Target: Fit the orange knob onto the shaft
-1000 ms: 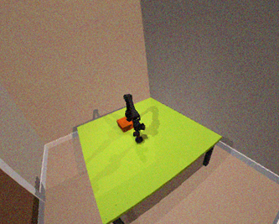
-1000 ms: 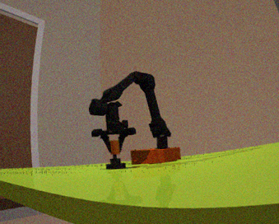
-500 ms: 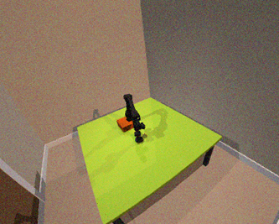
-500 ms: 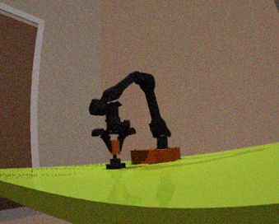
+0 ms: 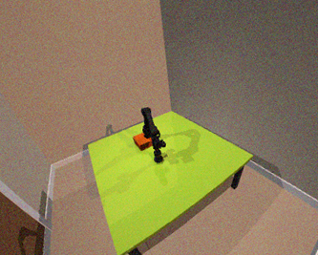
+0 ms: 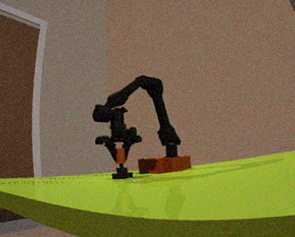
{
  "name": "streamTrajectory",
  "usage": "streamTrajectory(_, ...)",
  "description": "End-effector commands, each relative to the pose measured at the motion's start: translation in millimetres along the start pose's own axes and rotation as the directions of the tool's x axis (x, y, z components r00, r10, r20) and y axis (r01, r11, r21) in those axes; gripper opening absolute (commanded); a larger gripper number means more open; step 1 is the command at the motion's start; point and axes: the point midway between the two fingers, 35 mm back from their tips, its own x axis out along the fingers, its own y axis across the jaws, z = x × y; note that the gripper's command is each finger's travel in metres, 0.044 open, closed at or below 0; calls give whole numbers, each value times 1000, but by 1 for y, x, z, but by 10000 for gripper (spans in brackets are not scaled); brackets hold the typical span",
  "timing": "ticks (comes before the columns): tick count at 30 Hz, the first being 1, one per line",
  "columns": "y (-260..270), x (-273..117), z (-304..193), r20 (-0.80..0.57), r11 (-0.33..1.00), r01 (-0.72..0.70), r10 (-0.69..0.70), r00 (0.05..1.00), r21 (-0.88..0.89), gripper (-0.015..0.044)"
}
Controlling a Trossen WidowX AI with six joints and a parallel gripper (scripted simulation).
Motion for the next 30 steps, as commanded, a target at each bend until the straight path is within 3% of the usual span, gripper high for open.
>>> streamTrajectory(1, -4, 0, 1, 5, 1000, 10, -10, 1000, -5, 0)
streamTrajectory(17, -2, -3, 1, 5, 1000, 9, -9, 1000, -5, 0)
streamTrajectory(24, 0, -5, 0, 5, 979, 10, -9, 1000, -203, 0)
streamTrajectory(30, 2, -5, 0, 5, 977, 10, -9, 1000, -213, 0)
